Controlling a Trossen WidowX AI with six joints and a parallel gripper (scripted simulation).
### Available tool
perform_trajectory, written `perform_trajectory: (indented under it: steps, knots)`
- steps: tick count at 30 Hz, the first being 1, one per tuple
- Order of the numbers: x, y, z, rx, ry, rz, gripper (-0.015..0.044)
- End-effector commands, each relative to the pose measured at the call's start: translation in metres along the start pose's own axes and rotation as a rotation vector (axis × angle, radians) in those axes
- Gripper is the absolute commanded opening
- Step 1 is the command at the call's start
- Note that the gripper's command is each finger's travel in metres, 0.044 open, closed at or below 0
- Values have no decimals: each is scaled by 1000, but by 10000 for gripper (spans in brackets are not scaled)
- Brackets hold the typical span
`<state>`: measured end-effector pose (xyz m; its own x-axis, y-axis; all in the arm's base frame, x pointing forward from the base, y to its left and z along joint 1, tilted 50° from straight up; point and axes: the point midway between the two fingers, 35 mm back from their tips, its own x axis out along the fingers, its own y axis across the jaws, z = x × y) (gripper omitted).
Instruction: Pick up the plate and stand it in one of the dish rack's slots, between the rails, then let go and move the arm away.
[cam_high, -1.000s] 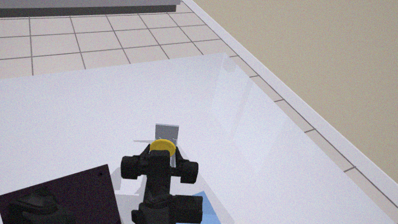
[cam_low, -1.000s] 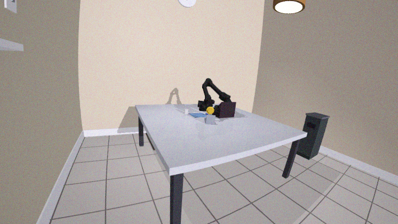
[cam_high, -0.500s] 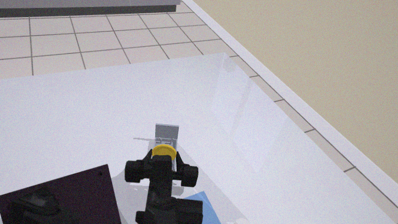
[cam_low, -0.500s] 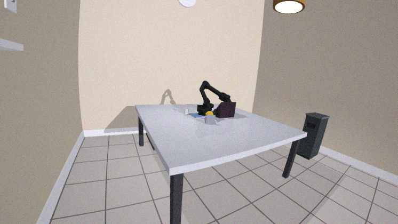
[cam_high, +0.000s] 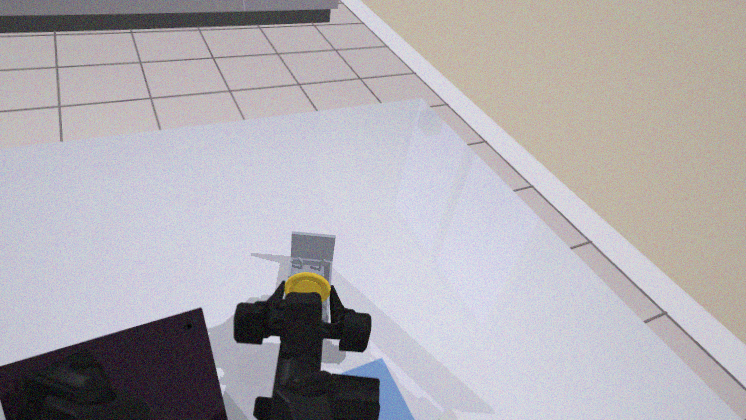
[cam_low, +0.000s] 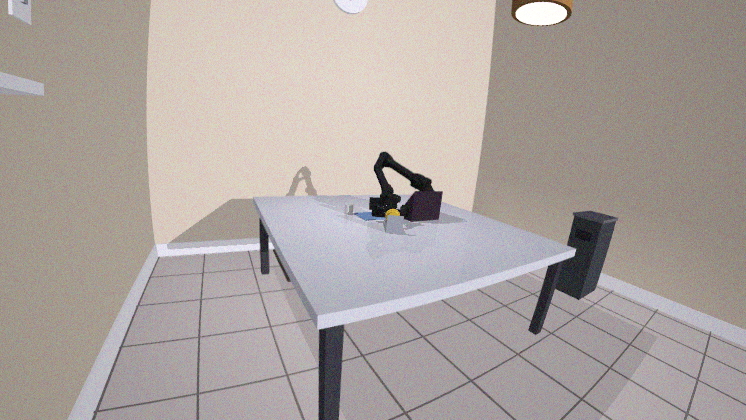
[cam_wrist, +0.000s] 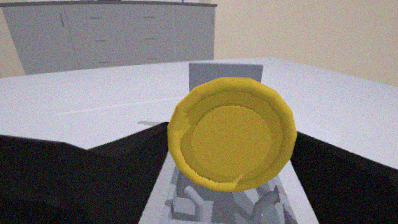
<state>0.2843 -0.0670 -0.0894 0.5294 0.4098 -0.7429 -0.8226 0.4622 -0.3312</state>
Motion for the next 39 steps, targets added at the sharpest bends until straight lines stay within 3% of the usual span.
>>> perform_trajectory:
  steps: [1,13,21,30,39]
  knots:
    - [0,0,0,0,0,0,79]
    - [0,0,0,0,0,0,394]
    - [0,0,2,-1,1,0,400]
    - [-10,0,109,-26,-10,-5,400]
    - [-7,-5,117,43,27,22,400]
